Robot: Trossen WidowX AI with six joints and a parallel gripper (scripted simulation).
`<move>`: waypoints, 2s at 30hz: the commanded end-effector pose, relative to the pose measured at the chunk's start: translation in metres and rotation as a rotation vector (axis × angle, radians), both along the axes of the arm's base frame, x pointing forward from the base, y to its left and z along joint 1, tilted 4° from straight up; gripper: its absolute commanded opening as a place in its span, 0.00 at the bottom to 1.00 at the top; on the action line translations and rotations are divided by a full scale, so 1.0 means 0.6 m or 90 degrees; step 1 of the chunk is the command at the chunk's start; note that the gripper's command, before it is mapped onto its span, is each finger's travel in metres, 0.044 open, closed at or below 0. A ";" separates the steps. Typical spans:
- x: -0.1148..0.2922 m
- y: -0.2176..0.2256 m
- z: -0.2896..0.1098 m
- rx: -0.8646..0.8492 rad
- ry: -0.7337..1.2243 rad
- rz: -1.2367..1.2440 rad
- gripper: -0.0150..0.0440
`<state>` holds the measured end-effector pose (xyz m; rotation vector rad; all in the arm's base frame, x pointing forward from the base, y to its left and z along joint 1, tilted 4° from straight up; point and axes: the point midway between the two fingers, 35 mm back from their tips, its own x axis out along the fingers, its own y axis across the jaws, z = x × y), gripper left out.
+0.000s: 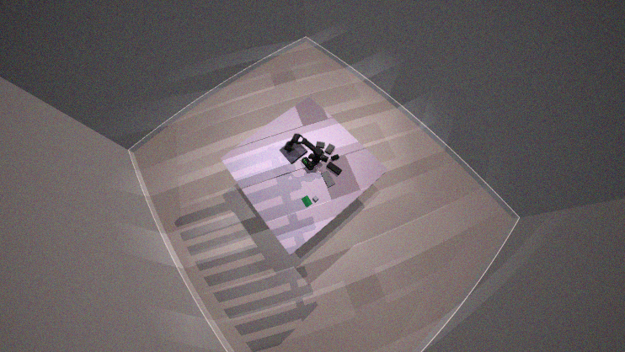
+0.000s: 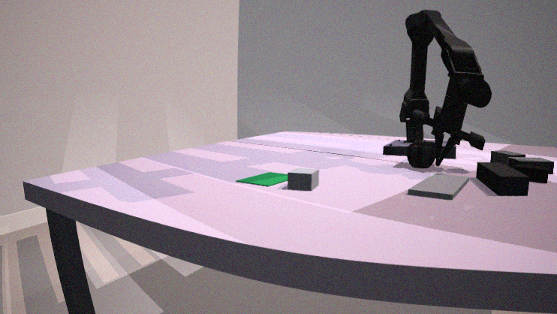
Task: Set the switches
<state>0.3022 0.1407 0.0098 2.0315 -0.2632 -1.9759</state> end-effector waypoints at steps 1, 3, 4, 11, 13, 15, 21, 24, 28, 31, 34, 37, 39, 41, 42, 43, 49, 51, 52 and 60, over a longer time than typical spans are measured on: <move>0.000 -0.006 0.000 -0.004 -0.001 0.002 0.25; 0.000 -0.007 0.000 -0.004 -0.001 0.002 0.25; 0.000 -0.008 0.000 -0.004 -0.001 0.002 0.25; 0.001 -0.016 0.000 -0.004 -0.001 0.002 0.25; 0.002 -0.020 0.000 -0.005 -0.001 0.002 0.25; 0.003 -0.023 0.001 -0.005 -0.001 0.002 0.25; 0.005 -0.034 0.001 -0.005 -0.001 0.002 0.25; 0.007 -0.039 0.001 -0.005 -0.001 0.002 0.25; 0.008 -0.045 0.002 -0.005 -0.001 0.002 0.25; 0.009 -0.049 0.002 -0.005 -0.001 0.002 0.25; 0.010 -0.053 0.002 -0.006 -0.001 0.002 0.25; 0.010 -0.057 0.002 -0.006 -0.001 0.002 0.25; 0.011 -0.060 0.002 -0.006 -0.001 0.002 0.25; 0.011 -0.063 0.003 -0.006 -0.001 0.002 0.25; 0.011 -0.064 0.003 -0.006 -0.001 0.002 0.25; 0.011 -0.065 0.003 -0.006 -0.001 0.002 0.25; 0.012 -0.072 0.003 -0.006 -0.001 0.002 0.25; 0.012 -0.074 0.003 -0.006 -0.001 0.002 0.25; 0.012 -0.075 0.003 -0.006 -0.001 0.002 0.25; 0.012 -0.085 0.004 -0.007 -0.001 0.002 0.25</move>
